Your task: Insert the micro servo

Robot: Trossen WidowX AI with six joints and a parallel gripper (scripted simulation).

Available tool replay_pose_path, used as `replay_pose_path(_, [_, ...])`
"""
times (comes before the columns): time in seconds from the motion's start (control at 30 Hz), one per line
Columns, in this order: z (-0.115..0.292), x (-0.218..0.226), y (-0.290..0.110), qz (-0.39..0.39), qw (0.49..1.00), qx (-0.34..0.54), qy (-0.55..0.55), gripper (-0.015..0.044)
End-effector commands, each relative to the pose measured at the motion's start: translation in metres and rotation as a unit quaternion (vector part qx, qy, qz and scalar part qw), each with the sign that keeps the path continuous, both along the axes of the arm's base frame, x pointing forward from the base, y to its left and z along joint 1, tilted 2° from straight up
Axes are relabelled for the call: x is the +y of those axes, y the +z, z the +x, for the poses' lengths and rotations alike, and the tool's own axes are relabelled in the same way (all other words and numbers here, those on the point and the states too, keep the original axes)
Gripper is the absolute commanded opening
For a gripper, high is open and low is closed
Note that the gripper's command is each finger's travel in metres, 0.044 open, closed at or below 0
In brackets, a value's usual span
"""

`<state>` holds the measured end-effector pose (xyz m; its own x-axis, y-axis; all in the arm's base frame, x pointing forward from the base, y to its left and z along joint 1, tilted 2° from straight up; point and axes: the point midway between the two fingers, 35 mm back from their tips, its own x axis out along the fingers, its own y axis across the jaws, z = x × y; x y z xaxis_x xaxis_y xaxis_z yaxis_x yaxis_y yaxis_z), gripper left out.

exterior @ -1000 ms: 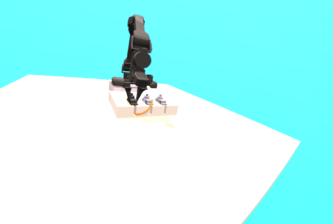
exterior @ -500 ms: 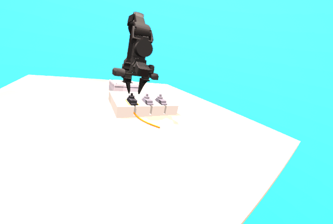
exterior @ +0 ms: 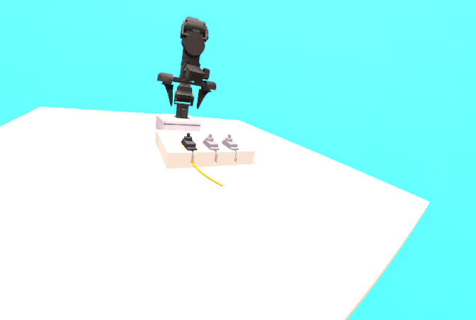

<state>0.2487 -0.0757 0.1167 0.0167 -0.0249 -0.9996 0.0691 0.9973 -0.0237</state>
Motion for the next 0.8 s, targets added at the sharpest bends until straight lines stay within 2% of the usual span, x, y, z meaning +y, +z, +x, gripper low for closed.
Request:
replay_pose_path(0.0, [-0.008,0.001,-0.002,0.002,1.0,0.01,0.002,0.044])
replay_pose_path(0.27, [-0.007,0.003,0.048,0.001,1.0,0.002,0.001,0.044])
replay_pose_path(0.77, [-0.008,0.003,0.05,0.001,1.0,0.001,0.001,0.044])
